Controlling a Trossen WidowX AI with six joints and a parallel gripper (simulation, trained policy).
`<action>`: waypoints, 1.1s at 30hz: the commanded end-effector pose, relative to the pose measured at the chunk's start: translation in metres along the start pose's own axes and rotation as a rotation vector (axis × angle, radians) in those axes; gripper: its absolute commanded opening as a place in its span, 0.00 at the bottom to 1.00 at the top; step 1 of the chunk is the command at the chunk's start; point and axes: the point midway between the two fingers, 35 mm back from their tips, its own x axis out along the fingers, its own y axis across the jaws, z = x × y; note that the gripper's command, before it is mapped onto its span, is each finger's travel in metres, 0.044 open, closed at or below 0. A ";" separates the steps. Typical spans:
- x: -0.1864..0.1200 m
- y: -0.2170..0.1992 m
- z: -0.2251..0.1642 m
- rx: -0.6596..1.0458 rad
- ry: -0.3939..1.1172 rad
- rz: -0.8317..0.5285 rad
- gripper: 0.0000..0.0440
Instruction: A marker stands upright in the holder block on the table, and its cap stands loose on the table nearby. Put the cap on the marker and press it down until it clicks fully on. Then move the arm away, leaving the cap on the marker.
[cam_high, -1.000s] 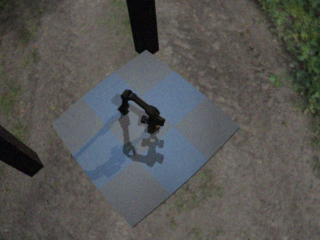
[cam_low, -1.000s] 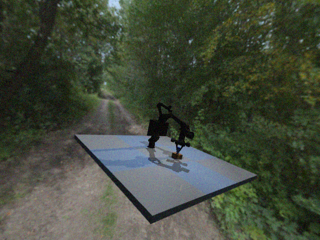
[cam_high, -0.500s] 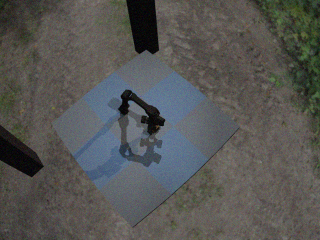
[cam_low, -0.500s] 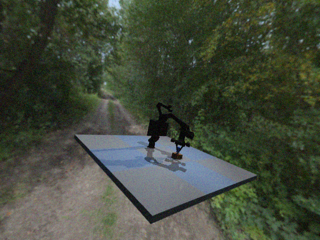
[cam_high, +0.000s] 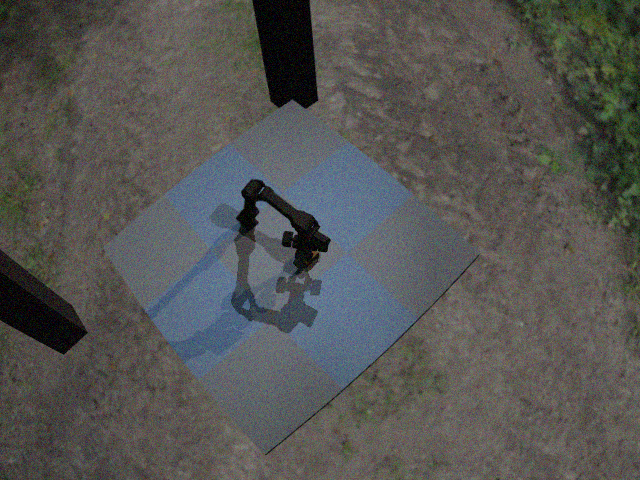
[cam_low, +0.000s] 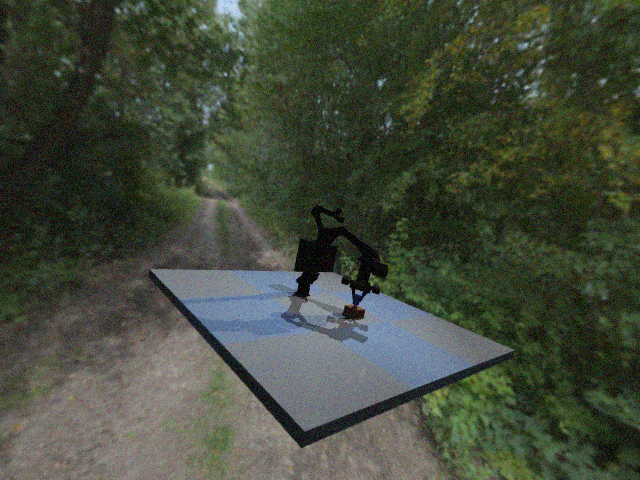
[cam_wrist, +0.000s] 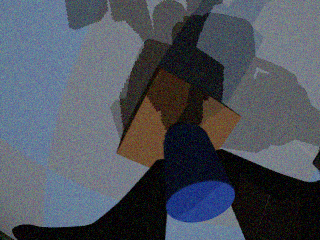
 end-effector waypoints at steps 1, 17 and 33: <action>0.016 -0.010 0.004 0.002 0.003 -0.062 0.25; 0.016 -0.010 0.004 -0.001 0.001 -0.062 0.29; 0.016 -0.010 0.004 -0.005 0.000 -0.062 0.33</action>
